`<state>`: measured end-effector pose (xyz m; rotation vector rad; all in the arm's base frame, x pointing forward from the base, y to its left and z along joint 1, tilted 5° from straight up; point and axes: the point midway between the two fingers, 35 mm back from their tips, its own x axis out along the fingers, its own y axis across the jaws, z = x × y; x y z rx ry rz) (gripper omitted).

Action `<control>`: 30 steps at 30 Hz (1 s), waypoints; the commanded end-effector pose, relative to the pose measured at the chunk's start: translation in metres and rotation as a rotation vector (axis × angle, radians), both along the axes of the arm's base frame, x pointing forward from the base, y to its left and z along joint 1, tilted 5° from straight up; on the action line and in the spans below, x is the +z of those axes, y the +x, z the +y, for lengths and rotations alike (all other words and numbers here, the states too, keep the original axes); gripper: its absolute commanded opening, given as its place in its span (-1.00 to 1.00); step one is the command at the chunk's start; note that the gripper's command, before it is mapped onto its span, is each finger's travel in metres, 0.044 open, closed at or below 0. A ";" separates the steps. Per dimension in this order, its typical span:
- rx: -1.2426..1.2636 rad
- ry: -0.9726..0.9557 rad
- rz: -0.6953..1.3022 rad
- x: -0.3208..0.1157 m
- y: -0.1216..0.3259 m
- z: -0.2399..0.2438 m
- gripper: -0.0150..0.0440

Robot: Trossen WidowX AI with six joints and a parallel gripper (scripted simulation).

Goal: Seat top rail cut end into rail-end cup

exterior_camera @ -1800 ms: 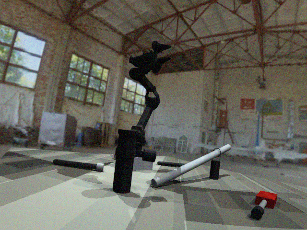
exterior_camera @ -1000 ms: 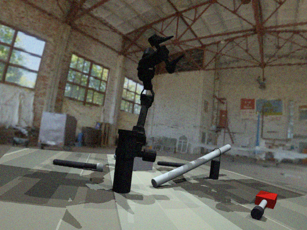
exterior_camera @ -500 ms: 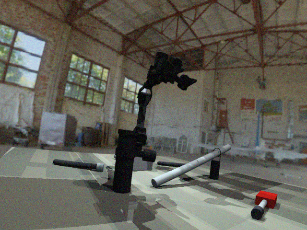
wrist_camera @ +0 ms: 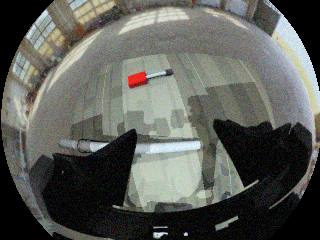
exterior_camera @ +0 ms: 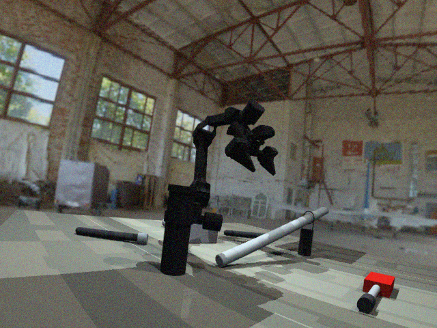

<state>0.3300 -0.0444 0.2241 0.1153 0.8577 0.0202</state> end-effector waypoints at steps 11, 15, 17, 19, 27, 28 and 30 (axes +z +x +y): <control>0.081 -0.115 0.170 -0.028 -0.018 -0.002 1.00; 0.273 -0.331 0.181 -0.036 -0.010 -0.038 1.00; 0.381 -0.446 0.196 -0.040 -0.007 -0.058 1.00; 0.492 -0.557 0.217 -0.045 -0.005 -0.079 1.00; 0.812 -0.836 0.300 -0.060 -0.008 -0.138 1.00; 0.812 -0.836 0.300 -0.060 -0.008 -0.138 1.00; 0.812 -0.836 0.300 -0.060 -0.008 -0.138 1.00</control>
